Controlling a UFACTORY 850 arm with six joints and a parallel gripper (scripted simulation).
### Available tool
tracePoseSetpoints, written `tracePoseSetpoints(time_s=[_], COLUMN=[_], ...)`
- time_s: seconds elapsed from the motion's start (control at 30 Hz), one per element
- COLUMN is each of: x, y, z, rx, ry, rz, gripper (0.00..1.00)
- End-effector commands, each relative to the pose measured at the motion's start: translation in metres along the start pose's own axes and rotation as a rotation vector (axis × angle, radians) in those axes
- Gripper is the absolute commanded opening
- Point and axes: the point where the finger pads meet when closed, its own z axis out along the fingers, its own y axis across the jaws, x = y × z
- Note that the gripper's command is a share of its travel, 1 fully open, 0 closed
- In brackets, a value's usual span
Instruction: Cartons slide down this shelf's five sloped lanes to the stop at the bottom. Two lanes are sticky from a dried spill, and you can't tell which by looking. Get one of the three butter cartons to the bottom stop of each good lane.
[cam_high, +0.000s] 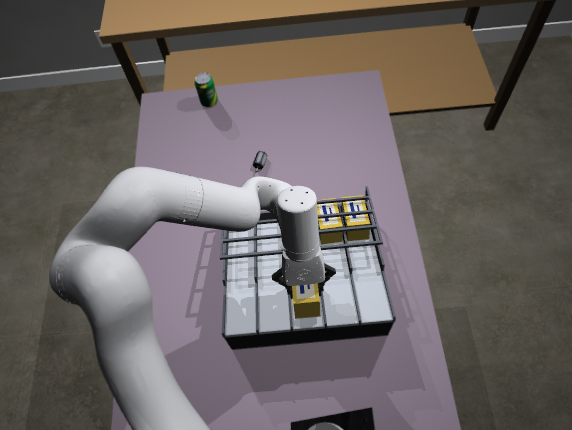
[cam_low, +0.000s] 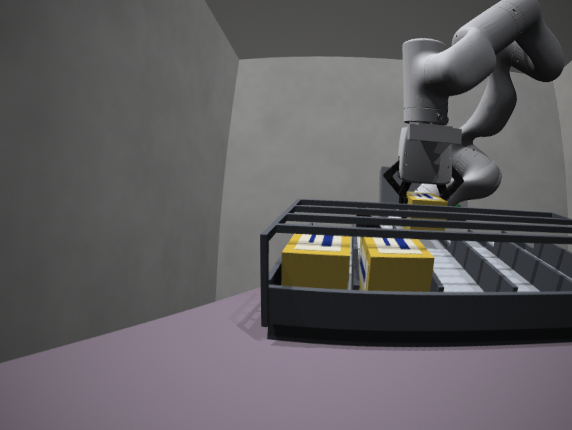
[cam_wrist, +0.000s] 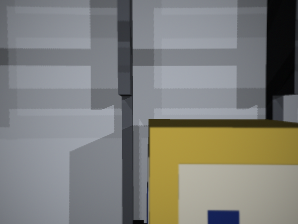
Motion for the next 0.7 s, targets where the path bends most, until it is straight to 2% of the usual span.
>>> tracePoseSetpoints(time_s=[0.0, 0.67], x=[0.0006, 0.0010], y=[-0.0003, 0.0002], z=[0.0013, 0.0037], rx=[-0.001, -0.001], ry=[0.002, 0.002], rz=[0.000, 0.000], gripper=[0.00, 0.00])
